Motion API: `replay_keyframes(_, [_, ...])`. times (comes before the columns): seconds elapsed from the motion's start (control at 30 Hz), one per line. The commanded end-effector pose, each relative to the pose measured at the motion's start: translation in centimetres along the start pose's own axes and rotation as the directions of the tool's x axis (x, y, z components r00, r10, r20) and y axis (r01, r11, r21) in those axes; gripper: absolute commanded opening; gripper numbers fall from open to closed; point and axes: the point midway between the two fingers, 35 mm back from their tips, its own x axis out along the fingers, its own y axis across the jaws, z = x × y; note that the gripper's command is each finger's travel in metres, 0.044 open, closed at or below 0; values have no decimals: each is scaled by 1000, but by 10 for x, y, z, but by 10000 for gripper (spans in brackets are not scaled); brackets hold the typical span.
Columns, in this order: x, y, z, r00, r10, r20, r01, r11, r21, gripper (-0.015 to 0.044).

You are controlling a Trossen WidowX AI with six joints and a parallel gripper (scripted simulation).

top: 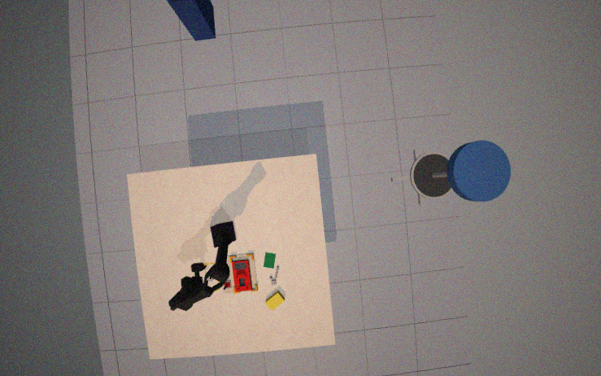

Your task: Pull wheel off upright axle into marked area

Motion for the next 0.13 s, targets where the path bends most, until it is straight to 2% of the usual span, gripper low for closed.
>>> replay_keyframes(0.0, [0, -1, 0, 1000, -4, 1, 4, 1000, -4, 440])
replay_keyframes(0.1, [0, -1, 0, 1000, -4, 1, 4, 1000, -4, 440])
